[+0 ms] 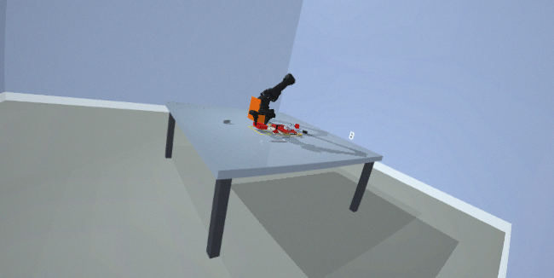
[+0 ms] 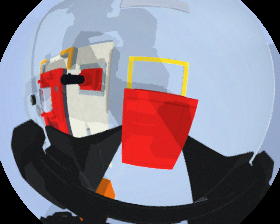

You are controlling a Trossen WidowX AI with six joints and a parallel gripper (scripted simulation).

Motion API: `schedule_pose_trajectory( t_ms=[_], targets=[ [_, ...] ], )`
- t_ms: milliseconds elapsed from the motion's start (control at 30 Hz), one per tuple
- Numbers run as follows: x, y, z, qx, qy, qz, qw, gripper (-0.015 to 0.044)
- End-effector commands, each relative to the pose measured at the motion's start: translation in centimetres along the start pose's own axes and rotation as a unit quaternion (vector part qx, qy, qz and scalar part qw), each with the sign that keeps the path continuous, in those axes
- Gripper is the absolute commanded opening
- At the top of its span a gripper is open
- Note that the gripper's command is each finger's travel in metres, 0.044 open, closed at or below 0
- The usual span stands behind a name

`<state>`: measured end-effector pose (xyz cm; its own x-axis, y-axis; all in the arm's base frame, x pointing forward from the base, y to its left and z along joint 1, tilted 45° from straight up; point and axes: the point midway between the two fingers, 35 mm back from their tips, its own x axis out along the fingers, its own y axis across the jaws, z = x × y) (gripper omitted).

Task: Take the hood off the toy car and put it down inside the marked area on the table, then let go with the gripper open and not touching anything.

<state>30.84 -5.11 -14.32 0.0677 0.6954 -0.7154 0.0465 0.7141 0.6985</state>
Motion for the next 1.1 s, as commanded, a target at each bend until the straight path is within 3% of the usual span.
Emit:
schedule_pose_trajectory(
  t_ms=[0,1067],
  targets=[
    [0.3,0.1,0.0,0.002,0.000,0.002,1.000,0.0000],
    [1.8,0.1,0.0,0.002,0.000,0.002,1.000,0.0000]
  ],
)
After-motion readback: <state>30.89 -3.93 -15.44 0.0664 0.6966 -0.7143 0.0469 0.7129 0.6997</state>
